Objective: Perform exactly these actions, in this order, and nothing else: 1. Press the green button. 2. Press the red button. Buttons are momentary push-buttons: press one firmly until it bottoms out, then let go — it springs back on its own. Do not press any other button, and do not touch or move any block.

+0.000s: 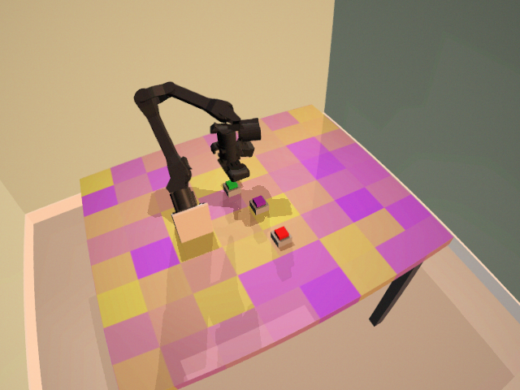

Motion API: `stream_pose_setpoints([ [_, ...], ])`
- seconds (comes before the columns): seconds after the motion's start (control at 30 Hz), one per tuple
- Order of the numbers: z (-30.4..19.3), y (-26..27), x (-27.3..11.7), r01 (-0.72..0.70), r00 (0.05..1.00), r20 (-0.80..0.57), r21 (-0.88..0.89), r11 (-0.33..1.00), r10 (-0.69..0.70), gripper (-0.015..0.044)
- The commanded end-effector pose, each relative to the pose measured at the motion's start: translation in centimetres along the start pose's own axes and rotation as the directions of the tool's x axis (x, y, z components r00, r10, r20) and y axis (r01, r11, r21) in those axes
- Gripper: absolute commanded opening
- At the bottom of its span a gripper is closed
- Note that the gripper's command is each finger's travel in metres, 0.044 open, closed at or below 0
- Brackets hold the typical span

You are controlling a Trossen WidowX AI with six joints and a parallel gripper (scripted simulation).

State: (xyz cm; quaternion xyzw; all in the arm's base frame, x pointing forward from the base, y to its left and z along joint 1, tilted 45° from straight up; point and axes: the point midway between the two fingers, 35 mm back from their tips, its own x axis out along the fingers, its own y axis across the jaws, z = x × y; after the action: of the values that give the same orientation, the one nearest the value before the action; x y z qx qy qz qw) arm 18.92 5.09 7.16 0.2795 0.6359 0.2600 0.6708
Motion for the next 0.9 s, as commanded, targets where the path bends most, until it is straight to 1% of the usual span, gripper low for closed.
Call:
stream_pose_setpoints([
  [0.0, -0.1, 0.0, 0.6, -0.005, 1.0, -0.001, 0.007, 1.0, 0.005, 0.002],
  [0.47, -0.1, 0.1, 2.8, -0.007, 1.0, 0.0, 0.007, 1.0, 0.007, 0.002],
  [0.87, -0.1, 0.1, 2.9, -0.008, 1.0, 0.0, 0.007, 1.0, 0.008, 0.002],
])
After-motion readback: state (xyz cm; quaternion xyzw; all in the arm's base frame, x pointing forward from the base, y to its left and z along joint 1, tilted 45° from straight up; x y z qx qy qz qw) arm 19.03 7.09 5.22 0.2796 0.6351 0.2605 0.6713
